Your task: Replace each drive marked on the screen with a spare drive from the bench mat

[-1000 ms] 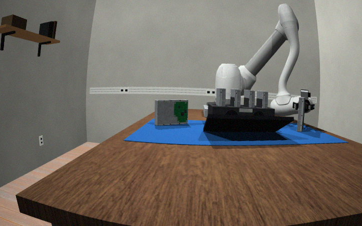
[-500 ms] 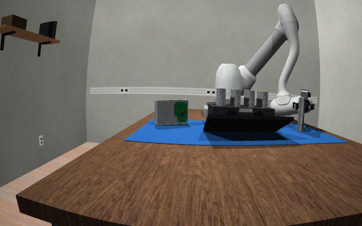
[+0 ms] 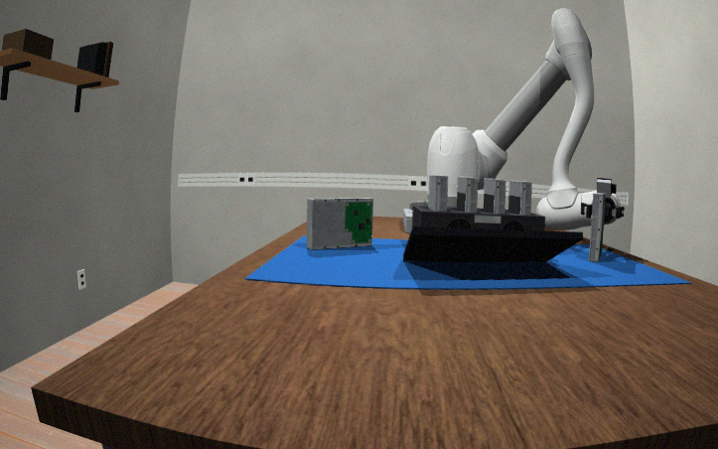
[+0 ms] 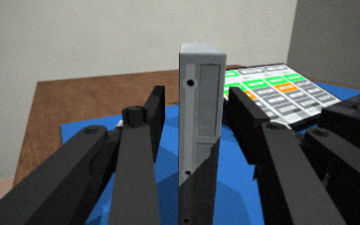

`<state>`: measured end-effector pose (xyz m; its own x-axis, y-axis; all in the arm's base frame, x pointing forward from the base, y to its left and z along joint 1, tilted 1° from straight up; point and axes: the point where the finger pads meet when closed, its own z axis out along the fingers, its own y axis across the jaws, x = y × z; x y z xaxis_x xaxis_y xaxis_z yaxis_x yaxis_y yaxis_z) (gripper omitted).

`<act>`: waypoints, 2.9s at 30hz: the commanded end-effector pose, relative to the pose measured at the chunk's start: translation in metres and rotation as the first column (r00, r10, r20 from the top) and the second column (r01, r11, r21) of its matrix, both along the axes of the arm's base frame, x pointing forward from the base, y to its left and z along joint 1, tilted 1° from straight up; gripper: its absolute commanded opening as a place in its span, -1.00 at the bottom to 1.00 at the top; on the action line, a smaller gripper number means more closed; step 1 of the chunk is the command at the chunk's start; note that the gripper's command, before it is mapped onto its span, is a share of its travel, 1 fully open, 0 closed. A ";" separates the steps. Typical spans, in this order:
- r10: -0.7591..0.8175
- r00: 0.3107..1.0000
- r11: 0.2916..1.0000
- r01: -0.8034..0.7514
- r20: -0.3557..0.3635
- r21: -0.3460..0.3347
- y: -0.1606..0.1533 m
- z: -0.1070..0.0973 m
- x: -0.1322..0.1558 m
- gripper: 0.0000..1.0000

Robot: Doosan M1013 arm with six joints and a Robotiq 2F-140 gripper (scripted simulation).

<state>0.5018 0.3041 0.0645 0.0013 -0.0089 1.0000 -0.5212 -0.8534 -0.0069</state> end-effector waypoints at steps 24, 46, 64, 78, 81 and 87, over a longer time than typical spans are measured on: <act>0.000 1.000 1.000 0.000 0.000 0.001 0.029 0.001 -0.047 -0.20; 0.000 1.000 1.000 0.000 0.000 0.001 0.040 0.001 -0.065 -0.20; 0.000 1.000 1.000 0.000 0.000 0.001 0.040 0.008 -0.065 -0.20; 0.000 1.000 1.000 0.000 0.000 0.001 0.040 0.032 -0.065 -0.20; 0.000 1.000 1.000 0.000 0.000 0.001 0.040 0.040 -0.065 -0.20; 0.000 1.000 1.000 0.000 0.000 0.001 0.040 0.058 -0.065 -0.20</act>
